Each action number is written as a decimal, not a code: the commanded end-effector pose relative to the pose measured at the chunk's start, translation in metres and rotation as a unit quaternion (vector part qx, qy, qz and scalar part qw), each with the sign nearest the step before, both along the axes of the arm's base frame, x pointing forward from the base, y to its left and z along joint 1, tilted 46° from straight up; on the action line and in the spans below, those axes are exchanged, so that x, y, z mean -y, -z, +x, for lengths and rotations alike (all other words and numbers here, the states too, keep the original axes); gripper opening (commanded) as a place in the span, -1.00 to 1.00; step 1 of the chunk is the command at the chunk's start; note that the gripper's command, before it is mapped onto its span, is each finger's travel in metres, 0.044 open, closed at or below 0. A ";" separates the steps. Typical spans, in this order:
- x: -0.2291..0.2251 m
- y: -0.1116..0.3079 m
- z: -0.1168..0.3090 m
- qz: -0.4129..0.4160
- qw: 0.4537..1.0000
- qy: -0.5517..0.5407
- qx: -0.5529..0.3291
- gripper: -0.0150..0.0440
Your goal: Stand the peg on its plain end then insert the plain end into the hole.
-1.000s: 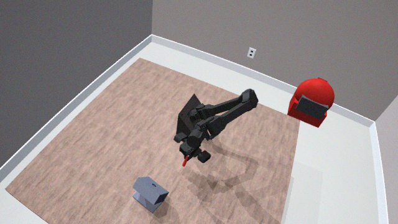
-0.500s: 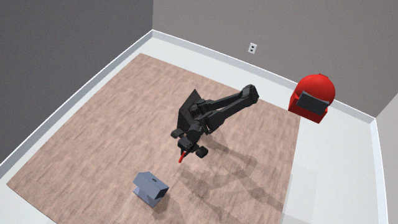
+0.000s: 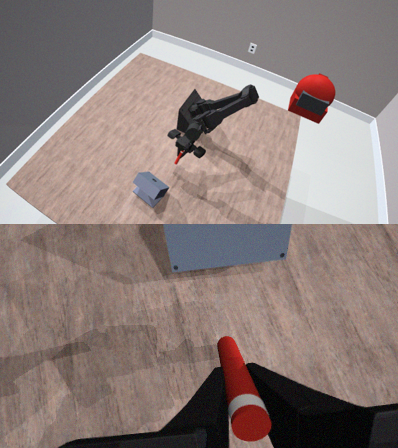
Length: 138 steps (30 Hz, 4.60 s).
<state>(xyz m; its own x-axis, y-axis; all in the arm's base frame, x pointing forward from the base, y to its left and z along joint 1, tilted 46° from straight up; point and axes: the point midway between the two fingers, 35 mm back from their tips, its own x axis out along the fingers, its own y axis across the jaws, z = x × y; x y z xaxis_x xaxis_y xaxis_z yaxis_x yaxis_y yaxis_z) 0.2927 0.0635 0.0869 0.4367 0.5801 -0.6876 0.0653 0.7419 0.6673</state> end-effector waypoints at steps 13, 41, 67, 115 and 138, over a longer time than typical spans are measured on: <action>0.011 0.006 0.014 -0.021 0.998 0.014 0.052 -0.49; 0.027 0.005 0.034 -0.049 0.989 0.036 0.136 -0.49; 0.022 0.016 0.061 -0.060 0.984 0.043 0.162 -0.49; 0.007 0.037 0.093 -0.069 0.977 0.052 0.195 -0.49; 0.002 0.042 0.098 -0.067 0.977 0.048 0.195 -0.49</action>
